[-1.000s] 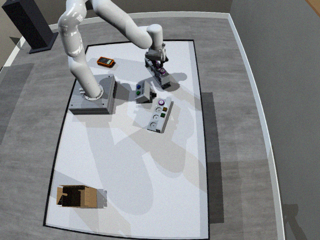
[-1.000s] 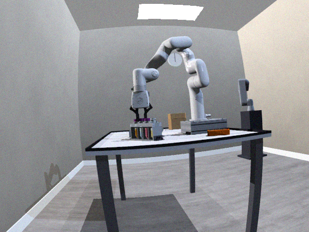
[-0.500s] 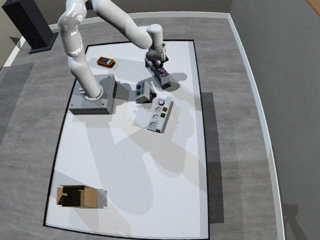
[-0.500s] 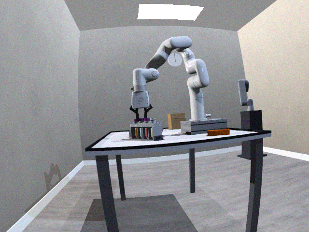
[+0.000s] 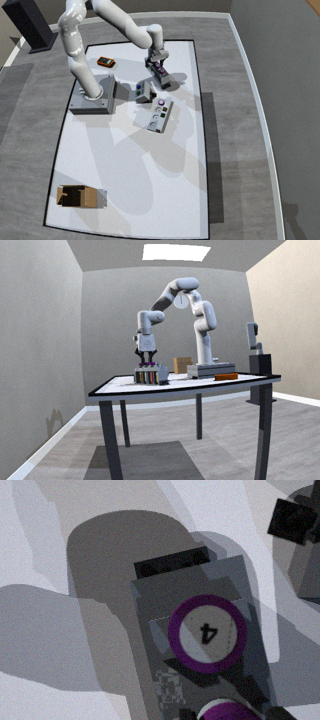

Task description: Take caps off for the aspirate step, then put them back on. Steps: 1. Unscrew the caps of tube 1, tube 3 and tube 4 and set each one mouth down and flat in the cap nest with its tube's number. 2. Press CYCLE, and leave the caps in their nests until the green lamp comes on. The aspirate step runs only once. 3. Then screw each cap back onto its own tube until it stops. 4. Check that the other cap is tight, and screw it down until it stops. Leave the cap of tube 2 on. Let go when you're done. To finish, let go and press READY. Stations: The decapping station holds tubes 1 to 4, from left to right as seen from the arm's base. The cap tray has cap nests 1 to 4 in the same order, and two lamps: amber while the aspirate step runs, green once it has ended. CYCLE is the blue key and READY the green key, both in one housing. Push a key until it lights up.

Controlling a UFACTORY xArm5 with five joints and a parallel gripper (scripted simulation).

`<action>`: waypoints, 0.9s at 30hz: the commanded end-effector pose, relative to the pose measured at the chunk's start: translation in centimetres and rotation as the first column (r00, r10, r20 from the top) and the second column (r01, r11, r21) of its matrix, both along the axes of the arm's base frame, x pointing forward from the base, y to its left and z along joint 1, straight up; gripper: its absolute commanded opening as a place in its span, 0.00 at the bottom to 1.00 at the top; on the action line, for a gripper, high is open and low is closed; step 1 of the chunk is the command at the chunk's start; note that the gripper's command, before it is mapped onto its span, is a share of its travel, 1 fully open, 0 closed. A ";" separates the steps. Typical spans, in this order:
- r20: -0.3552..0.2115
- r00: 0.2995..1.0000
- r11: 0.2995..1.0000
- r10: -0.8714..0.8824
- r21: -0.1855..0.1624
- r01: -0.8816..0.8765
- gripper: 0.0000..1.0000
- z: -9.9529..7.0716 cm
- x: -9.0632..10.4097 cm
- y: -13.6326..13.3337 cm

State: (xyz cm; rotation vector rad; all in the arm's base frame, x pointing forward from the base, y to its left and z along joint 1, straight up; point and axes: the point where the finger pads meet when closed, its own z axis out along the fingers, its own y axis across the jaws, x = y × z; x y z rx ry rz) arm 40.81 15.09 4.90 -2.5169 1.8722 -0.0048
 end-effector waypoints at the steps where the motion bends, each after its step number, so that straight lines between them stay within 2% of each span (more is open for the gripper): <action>1: 0.003 0.961 0.961 0.276 0.002 -0.276 0.00 0.1 0.1 0.0; 3: 0.003 0.961 0.961 0.276 0.002 -0.276 0.00 0.1 0.1 0.0; 9: 0.004 0.842 0.842 0.539 0.000 -0.539 0.00 0.1 0.1 0.0; 18: 0.004 0.602 0.602 0.799 -0.003 -0.799 0.00 0.2 0.1 0.0; 20: 0.004 0.602 0.602 0.799 -0.003 -0.799 0.00 0.2 0.1 0.0; 21: 0.004 0.544 0.544 0.839 -0.004 -0.839 0.00 0.2 0.1 0.0; 27: 0.004 0.538 0.538 0.843 -0.004 -0.843 0.00 0.2 0.1 0.0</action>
